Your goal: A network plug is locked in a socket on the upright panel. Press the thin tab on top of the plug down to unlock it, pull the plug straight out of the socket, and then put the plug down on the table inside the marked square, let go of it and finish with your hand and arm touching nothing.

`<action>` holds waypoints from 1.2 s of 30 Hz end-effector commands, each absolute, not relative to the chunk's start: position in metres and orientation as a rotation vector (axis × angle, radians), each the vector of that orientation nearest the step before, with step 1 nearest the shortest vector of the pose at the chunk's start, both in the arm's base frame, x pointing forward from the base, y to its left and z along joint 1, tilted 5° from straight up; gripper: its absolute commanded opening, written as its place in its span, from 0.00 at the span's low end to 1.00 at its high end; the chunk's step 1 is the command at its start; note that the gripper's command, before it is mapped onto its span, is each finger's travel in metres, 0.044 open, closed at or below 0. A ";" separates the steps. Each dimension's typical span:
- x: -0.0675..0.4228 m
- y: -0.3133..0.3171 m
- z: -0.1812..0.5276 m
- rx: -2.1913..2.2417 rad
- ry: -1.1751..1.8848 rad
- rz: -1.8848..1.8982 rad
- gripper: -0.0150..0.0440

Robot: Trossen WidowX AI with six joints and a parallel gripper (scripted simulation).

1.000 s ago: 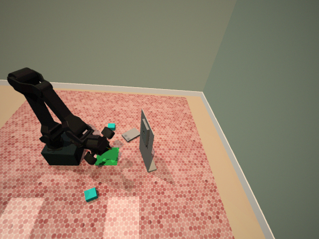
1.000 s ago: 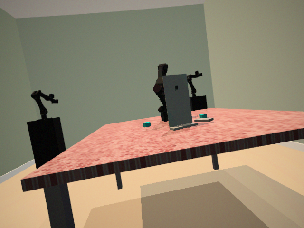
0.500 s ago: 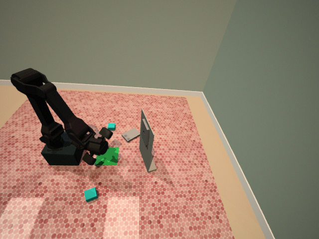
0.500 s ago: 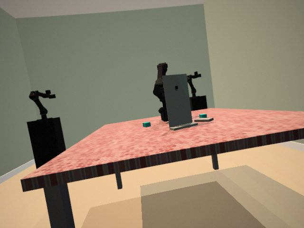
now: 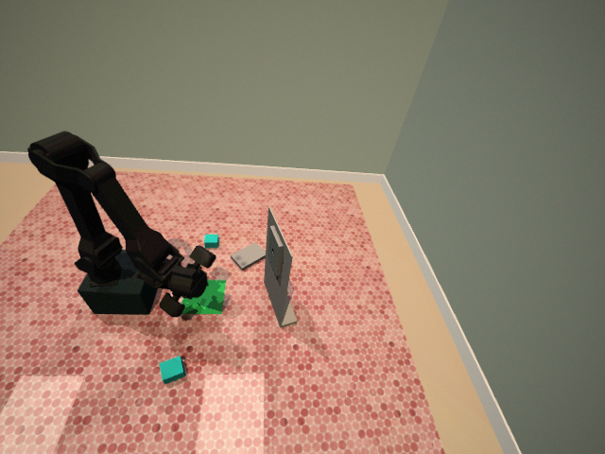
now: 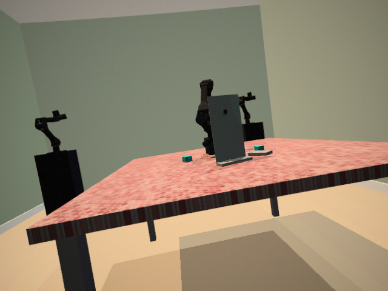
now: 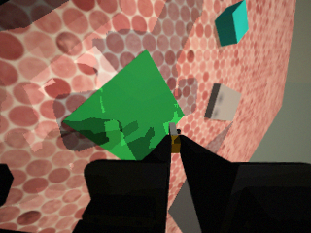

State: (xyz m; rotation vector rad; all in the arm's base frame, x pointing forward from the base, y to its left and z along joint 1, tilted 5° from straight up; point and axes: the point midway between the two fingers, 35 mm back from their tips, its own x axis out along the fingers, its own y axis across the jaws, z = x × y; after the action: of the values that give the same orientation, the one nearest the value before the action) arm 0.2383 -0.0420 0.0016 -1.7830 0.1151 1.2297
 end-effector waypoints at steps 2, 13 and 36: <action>0.237 -0.040 -0.005 -1.774 0.114 1.235 0.25; 0.238 -0.040 -0.016 -1.774 0.114 1.236 0.25; 0.237 -0.038 -0.039 -1.773 0.115 1.236 0.25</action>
State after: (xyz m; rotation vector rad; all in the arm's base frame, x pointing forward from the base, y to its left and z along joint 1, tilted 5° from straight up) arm 0.2402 -0.0403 -0.0339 -1.7850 0.1095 1.2304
